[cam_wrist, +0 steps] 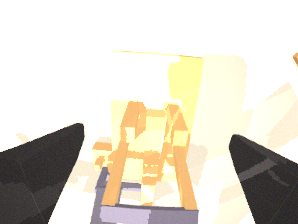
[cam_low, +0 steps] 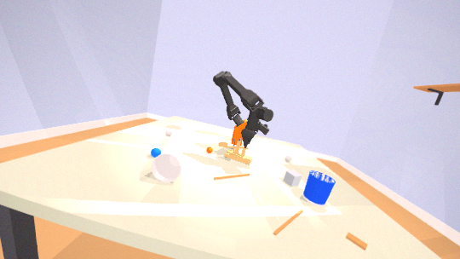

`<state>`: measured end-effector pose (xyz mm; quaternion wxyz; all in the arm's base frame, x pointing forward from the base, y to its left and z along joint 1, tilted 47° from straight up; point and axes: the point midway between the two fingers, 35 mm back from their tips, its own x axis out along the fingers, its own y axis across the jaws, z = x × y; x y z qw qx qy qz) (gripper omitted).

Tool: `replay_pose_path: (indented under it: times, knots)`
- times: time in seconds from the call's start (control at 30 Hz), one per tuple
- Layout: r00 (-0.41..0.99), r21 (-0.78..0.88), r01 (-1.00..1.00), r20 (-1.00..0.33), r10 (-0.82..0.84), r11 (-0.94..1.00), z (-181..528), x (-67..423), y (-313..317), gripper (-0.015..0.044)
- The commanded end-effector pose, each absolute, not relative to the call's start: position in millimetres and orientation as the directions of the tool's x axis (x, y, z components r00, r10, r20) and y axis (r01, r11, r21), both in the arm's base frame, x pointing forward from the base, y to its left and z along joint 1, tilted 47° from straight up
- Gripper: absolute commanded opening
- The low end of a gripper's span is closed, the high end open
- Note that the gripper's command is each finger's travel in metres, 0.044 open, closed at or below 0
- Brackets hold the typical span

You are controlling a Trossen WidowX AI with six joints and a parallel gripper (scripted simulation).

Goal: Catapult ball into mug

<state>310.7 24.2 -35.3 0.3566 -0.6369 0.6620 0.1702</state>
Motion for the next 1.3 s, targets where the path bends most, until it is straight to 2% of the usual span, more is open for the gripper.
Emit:
replay_pose_path:
  times: [0.0, 0.97, 1.27]
  knots:
    - [0.062, -0.224, -0.966, -0.686, -0.725, 0.129, -41, 310, 17, 0.044]
    - [0.062, -0.225, -0.966, -0.683, -0.728, 0.129, -70, 312, -14, 0.044]
    - [0.061, -0.226, -0.965, -0.686, -0.725, 0.133, -68, 312, -12, 0.0204]
